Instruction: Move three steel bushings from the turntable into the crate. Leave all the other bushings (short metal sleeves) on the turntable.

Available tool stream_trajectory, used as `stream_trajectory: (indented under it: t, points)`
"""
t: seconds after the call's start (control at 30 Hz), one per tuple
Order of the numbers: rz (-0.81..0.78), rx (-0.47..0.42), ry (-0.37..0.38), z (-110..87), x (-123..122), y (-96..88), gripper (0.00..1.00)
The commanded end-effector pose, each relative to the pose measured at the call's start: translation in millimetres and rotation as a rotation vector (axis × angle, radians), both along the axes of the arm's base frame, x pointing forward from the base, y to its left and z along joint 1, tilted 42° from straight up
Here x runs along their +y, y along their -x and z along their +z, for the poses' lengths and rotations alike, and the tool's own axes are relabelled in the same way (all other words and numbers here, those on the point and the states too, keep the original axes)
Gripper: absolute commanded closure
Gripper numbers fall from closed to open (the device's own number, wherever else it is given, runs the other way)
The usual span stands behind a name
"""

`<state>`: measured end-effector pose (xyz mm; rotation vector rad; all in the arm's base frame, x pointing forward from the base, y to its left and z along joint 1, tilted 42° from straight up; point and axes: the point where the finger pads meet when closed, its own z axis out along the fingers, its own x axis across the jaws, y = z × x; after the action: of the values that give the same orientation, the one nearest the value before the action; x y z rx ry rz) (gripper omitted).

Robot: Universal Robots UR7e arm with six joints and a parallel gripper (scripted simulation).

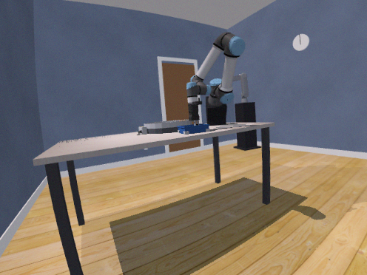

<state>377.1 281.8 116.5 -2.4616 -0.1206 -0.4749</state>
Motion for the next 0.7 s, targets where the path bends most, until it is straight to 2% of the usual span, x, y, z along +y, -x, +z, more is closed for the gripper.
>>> stream_trajectory:
  t: [0.0, 0.67]
  points:
    - [0.000, -0.001, 0.000, 0.3, -0.1, -0.2, 0.58]
    - [0.000, -0.001, 0.000, 7.2, -5.7, 2.4, 0.58]
